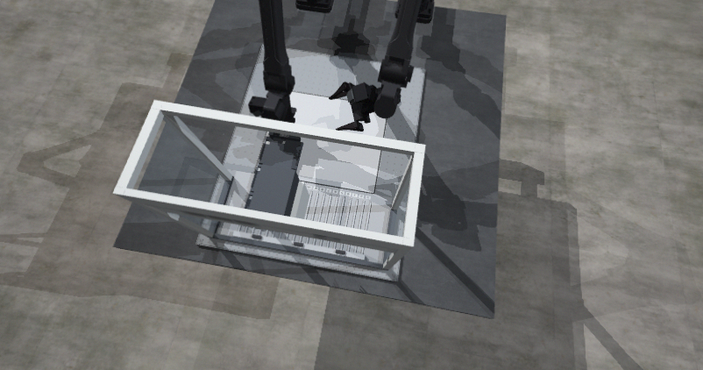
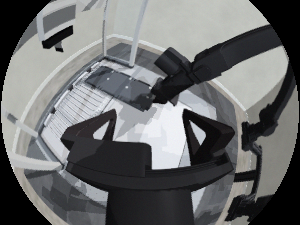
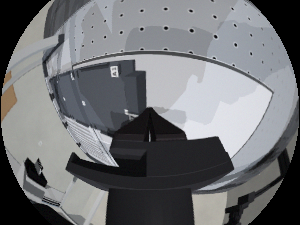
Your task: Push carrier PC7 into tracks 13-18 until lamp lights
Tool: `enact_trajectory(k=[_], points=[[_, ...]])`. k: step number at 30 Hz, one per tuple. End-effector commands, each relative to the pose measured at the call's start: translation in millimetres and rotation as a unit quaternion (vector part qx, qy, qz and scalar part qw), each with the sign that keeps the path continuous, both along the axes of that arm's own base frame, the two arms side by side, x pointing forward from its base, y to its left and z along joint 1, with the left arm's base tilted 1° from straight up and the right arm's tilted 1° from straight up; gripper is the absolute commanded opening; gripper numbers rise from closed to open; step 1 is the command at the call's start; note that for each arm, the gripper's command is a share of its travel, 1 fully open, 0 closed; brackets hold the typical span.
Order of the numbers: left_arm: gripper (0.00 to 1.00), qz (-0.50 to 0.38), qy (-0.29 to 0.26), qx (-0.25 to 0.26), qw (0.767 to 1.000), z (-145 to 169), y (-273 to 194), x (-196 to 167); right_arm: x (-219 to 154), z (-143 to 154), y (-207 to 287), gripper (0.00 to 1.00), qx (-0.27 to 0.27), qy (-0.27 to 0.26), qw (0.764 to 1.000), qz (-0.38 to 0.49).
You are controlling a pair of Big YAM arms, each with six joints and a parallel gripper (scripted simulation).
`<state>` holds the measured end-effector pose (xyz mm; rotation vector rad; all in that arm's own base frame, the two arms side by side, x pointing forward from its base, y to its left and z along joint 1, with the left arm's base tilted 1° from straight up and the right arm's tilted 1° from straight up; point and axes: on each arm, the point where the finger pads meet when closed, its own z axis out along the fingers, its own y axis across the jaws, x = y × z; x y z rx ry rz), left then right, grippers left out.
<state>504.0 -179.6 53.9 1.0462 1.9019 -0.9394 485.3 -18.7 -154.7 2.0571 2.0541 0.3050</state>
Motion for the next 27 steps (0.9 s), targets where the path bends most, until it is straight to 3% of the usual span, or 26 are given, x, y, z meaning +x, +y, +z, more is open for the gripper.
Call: enact_trajectory(k=[1,27], points=[[1.0,0.02,-0.006,-0.008,1.0,7.3,-1.5,21.9,42.2,4.7,5.9,0.0,0.0,-0.025,1.0,-0.002],[1.0,0.064,-0.008,-0.013,0.998,14.4,2.4,40.4,78.3,5.9,6.1,0.0,0.001,-0.028,1.0,-0.001]])
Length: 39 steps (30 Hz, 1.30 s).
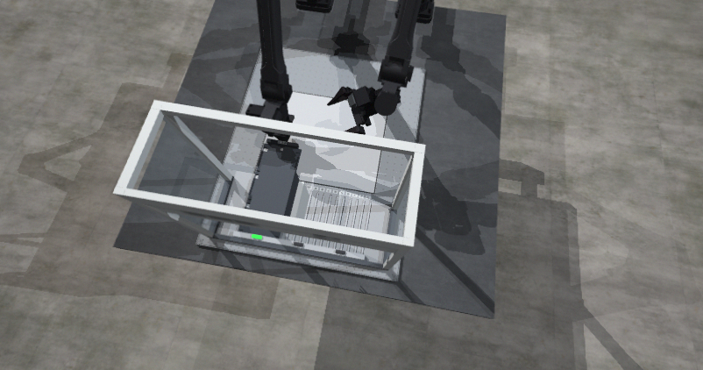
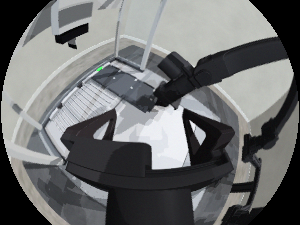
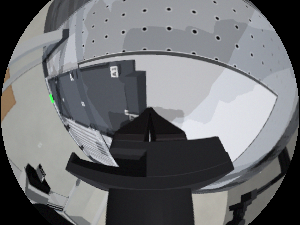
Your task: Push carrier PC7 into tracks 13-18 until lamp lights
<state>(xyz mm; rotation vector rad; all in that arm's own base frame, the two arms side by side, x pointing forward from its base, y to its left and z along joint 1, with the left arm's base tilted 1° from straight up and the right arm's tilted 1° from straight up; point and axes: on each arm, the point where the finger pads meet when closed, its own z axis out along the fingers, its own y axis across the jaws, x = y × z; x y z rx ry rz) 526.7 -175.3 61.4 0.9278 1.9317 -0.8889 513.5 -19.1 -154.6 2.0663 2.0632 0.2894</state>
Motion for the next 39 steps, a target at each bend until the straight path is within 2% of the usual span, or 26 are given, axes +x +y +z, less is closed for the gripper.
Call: enact_trajectory(k=[1,9,21,23,25,28,39], points=[[1.0,0.011,-0.009,-0.007,1.0,6.9,-1.9,17.8,50.1,5.8,6.5,0.0,0.001,-0.036,0.999,-0.001],[1.0,0.018,-0.01,-0.008,1.0,8.5,-1.2,21.4,64.3,6.1,6.5,0.0,0.0,-0.039,0.999,-0.001],[1.0,0.017,-0.009,-0.009,1.0,8.4,-1.3,20.9,64.3,6.1,6.5,0.0,0.0,-0.039,0.999,-0.001],[1.0,0.017,-0.009,-0.009,1.0,8.4,-1.3,20.9,61.6,21.4,7.0,0.0,0.0,-0.036,0.999,-0.001],[1.0,0.017,-0.01,-0.008,1.0,8.4,-1.3,20.9,49.5,24.7,8.4,0.0,0.001,-0.024,1.0,-0.001],[1.0,0.017,-0.01,-0.008,1.0,8.4,-1.3,20.9,45.8,52.3,8.5,0.0,0.001,-0.035,0.999,-0.001],[1.0,0.015,-0.012,-0.007,1.0,12.6,-1.1,15.0,36.0,58.1,1.9,0.0,-0.001,-0.046,0.999,-0.002]])
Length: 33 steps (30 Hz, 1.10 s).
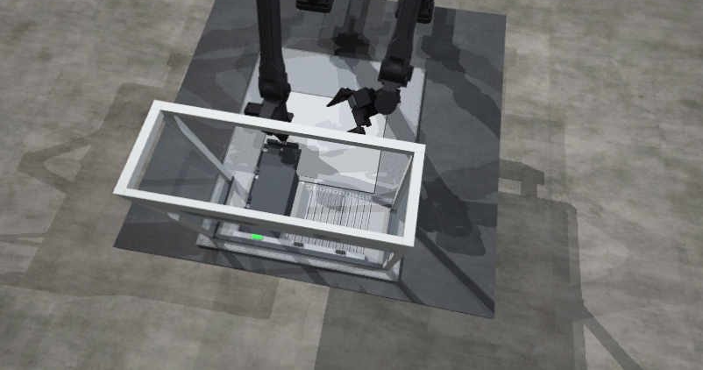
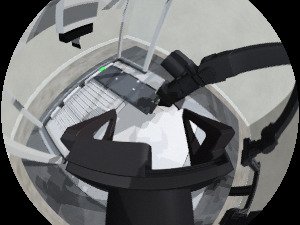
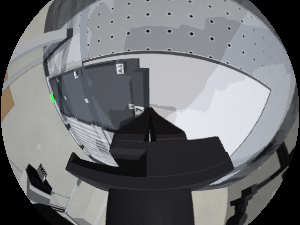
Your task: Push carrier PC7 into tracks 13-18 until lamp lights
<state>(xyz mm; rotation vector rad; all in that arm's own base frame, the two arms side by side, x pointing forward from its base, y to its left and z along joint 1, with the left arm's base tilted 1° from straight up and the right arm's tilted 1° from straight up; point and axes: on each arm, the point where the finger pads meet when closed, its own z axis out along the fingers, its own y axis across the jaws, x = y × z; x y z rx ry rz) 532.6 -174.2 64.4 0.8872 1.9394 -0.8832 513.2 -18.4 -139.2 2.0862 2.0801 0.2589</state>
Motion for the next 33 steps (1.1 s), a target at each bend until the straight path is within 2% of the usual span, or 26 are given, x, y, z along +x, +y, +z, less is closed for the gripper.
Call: enact_trajectory(k=[1,5,6,9,13,16,19,28,30,33], points=[[1.0,-0.001,-0.015,-0.002,1.0,9.7,-2.1,9.1,27.0,39.3,-0.1,0.11,-0.002,-0.057,0.998,-0.002],[1.0,-0.001,-0.015,-0.002,1.0,9.7,-2.1,9.1,-0.2,49.5,-4.9,0.57,-0.002,-0.05,0.999,-0.002],[1.0,-0.001,-0.015,-0.002,1.0,9.7,-2.1,9.1,-6.0,54.4,-4.4,0.65,-0.002,-0.048,0.999,-0.002],[1.0,-0.001,-0.015,-0.002,1.0,9.7,-2.1,9.1,3.1,65.4,-0.2,0.65,-0.005,-0.066,0.998,0.008],[1.0,-0.002,-0.014,-0.001,1.0,5.1,-2.5,13.7,8.8,59.1,5.3,0.65,-0.018,-0.067,0.997,0.041],[1.0,-0.003,-0.013,0.001,1.0,2.8,-2.7,16.5,33.2,57.5,7.5,0.65,-0.059,-0.09,0.989,0.101],[1.0,-0.005,-0.014,0.002,1.0,1.2,-2.8,18.8,60.9,62.2,8.0,0.65,-0.118,-0.122,0.973,0.157],[1.0,0.01,-0.017,-0.004,1.0,5.3,-2.0,25.9,113.3,71.1,6.0,0.65,-0.229,-0.18,0.921,0.259],[1.0,0.01,-0.017,-0.004,1.0,5.3,-2.0,25.9,113.3,71.1,6.0,0.65,-0.229,-0.18,0.921,0.259],[1.0,0.009,-0.017,-0.004,1.0,5.5,-2.1,25.8,129.7,73.9,1.8,0.65,-0.265,-0.196,0.897,0.295]])
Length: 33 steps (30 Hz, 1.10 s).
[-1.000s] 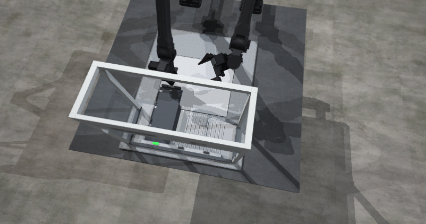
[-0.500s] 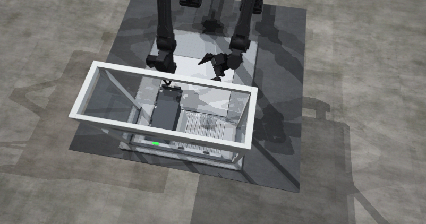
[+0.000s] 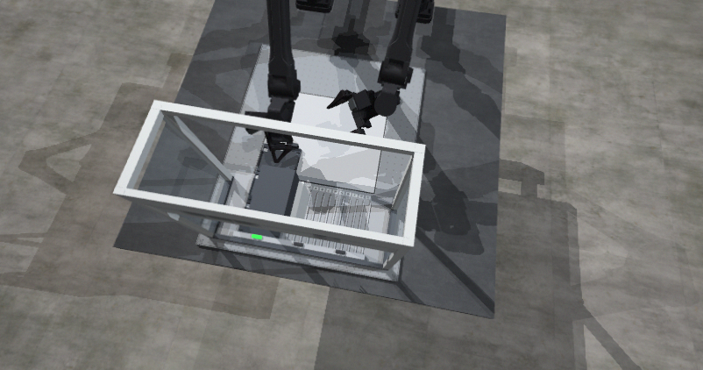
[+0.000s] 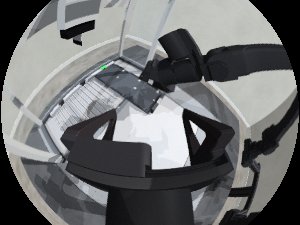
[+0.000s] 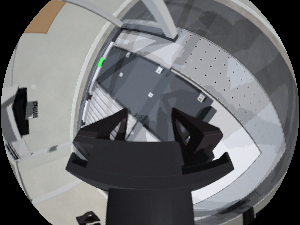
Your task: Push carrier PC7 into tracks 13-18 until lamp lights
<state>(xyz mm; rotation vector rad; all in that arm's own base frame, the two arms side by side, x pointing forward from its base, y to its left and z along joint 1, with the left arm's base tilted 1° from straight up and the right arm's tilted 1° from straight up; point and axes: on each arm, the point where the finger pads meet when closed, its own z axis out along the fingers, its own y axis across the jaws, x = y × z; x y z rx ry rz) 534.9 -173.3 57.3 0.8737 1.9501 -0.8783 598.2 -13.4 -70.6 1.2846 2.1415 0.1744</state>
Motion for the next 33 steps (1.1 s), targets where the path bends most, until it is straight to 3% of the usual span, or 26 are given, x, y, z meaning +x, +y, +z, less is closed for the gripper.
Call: enact_trajectory(k=[1,12,14,24,28,33], points=[[1.0,0.003,-0.021,-0.005,1.0,12.6,-3.0,23.6,53.2,6.8,-3.4,0.65,-0.093,-0.058,0.988,0.108],[1.0,0.003,-0.02,-0.005,1.0,12.3,-3.0,23.3,114.2,17.0,-12.1,0.65,-0.227,-0.131,0.94,0.218],[1.0,0.003,-0.02,-0.005,1.0,12.3,-3.0,23.3,114.2,17.0,-12.1,0.65,-0.227,-0.131,0.94,0.218],[1.0,0.003,-0.021,-0.005,1.0,12.3,-3.0,23.3,175.9,27.0,-14.4,0.65,-0.354,-0.198,0.854,0.326],[1.0,0.003,-0.021,-0.005,1.0,12.3,-3.0,23.3,188.8,28.6,-13.8,0.65,-0.365,-0.216,0.839,0.342],[1.0,0.003,-0.021,-0.005,1.0,12.3,-3.0,23.3,192.0,28.8,-13.1,0.65,-0.355,-0.225,0.841,0.34]])
